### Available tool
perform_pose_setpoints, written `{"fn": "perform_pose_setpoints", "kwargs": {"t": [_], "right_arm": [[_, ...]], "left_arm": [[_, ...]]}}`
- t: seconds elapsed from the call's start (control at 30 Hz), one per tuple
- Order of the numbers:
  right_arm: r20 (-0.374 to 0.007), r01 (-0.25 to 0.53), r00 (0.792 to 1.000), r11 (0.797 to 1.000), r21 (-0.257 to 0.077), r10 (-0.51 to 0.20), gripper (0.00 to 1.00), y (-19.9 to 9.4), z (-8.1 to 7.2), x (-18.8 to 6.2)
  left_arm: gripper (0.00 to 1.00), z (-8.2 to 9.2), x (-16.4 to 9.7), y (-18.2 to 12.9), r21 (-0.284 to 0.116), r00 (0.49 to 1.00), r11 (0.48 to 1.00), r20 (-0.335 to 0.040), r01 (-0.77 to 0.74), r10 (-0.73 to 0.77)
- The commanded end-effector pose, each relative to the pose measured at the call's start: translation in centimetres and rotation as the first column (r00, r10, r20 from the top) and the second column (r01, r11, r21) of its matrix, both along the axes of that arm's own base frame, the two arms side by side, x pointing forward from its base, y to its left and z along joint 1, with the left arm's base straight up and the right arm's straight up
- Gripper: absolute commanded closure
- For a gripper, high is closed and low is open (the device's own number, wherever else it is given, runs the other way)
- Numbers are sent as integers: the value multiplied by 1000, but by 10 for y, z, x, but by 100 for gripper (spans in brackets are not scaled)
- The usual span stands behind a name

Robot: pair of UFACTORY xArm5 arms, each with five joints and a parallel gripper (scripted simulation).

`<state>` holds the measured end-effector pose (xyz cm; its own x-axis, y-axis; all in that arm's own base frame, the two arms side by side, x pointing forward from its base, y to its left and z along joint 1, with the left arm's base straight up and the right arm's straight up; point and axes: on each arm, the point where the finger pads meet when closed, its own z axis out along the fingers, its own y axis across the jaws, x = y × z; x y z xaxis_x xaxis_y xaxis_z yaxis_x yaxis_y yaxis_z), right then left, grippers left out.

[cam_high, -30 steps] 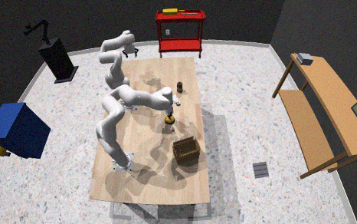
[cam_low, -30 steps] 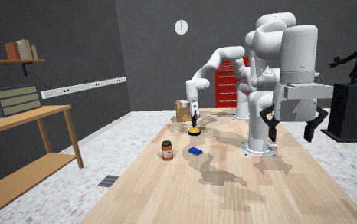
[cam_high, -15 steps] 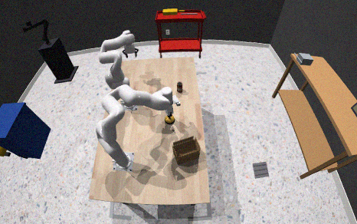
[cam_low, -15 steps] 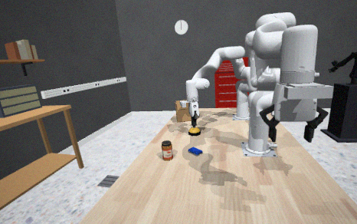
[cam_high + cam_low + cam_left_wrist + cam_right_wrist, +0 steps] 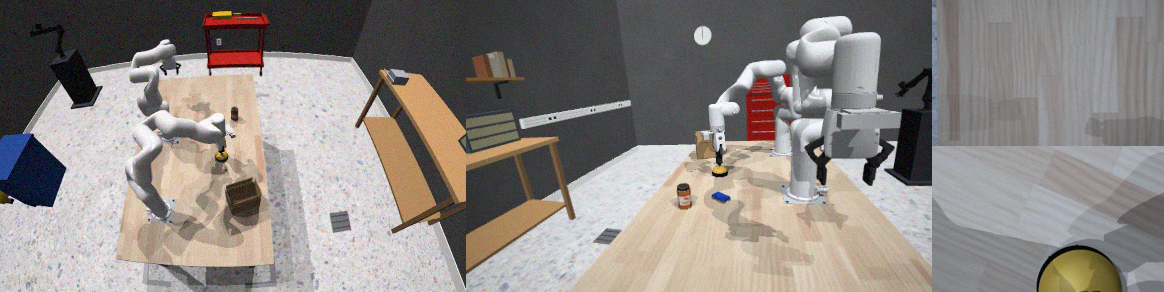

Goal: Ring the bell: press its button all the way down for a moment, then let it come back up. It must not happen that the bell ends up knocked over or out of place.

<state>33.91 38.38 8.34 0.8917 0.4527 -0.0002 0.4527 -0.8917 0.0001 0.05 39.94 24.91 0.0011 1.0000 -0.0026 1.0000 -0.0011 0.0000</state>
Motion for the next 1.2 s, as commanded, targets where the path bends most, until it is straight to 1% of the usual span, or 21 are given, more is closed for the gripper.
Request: {"fn": "perform_pose_setpoints", "kwargs": {"t": [0.0, 0.2, 0.47, 0.53, 0.83, 1.0, 1.17], "right_arm": [[2, 0, 1000, 1000, 2, 0, 100, 1, 3, 1], [2, 0, 1000, 1000, 2, 0, 100, 1, 14, 1], [2, 0, 1000, 1000, 2, 0, 100, 1, 36, 1], [2, 0, 1000, 1000, 2, 0, 100, 1, 36, 1], [2, 0, 1000, 1000, 2, 0, 100, 1, 59, 1], [2, 0, 1000, 1000, 2, 0, 100, 0, 66, 1], [2, 0, 1000, 1000, 2, 0, 100, 0, 68, 1]], "left_arm": [[0, 1, 0, 1, 3, 1000, 1000, 0, 0, 0], [0, 1, 0, 1, 3, 1000, 1000, 0, 0, 0], [0, 1, 0, 1, 3, 1000, 1000, 0, 0, 0], [0, 1, 0, 1, 3, 1000, 1000, 0, 0, 0], [0, 1, 0, 1, 3, 1000, 1000, 0, 0, 0], [0, 1, 0, 1, 3, 1000, 1000, 0, 0, 0], [0, 1, 0, 1, 3, 1000, 1000, 0, 0, 0]]}}
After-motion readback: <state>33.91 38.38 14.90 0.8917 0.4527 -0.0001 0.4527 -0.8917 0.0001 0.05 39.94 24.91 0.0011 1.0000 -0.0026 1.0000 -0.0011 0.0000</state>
